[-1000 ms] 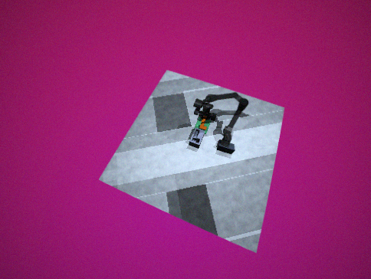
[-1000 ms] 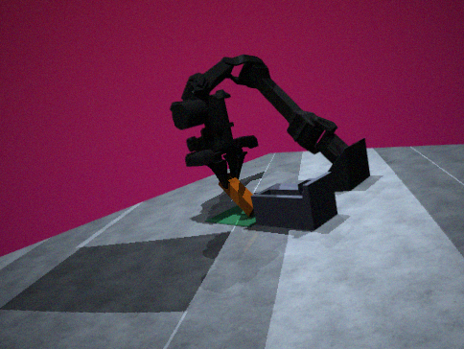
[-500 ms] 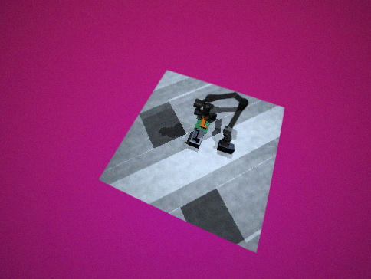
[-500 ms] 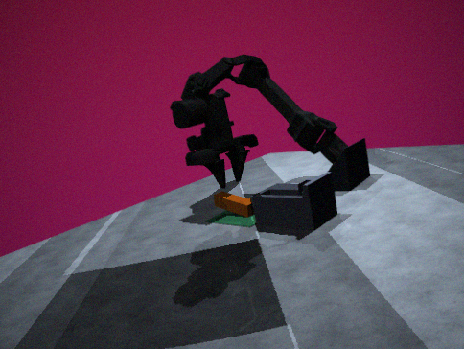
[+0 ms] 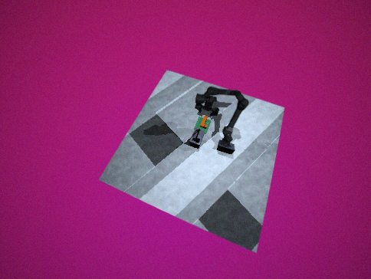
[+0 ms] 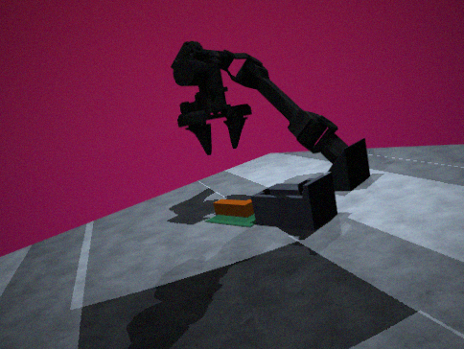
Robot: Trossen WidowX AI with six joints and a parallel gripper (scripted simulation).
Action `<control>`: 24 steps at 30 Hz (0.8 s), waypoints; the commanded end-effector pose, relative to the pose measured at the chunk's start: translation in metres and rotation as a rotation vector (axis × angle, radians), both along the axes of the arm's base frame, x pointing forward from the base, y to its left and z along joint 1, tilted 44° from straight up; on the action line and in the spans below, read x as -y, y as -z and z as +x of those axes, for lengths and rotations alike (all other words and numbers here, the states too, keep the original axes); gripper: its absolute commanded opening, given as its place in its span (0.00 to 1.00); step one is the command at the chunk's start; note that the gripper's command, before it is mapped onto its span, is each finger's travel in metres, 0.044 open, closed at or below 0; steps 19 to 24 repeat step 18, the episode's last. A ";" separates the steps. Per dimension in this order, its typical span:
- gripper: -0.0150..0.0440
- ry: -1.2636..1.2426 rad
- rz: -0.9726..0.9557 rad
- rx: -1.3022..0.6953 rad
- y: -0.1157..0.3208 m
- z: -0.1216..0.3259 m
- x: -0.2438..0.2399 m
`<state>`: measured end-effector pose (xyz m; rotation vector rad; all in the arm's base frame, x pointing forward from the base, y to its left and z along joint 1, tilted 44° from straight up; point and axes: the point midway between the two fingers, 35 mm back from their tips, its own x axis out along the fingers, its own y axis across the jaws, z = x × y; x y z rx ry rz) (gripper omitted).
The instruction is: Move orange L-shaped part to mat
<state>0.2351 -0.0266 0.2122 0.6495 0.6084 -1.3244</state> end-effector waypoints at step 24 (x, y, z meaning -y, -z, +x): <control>0.93 -0.003 0.000 -0.002 0.000 0.000 0.000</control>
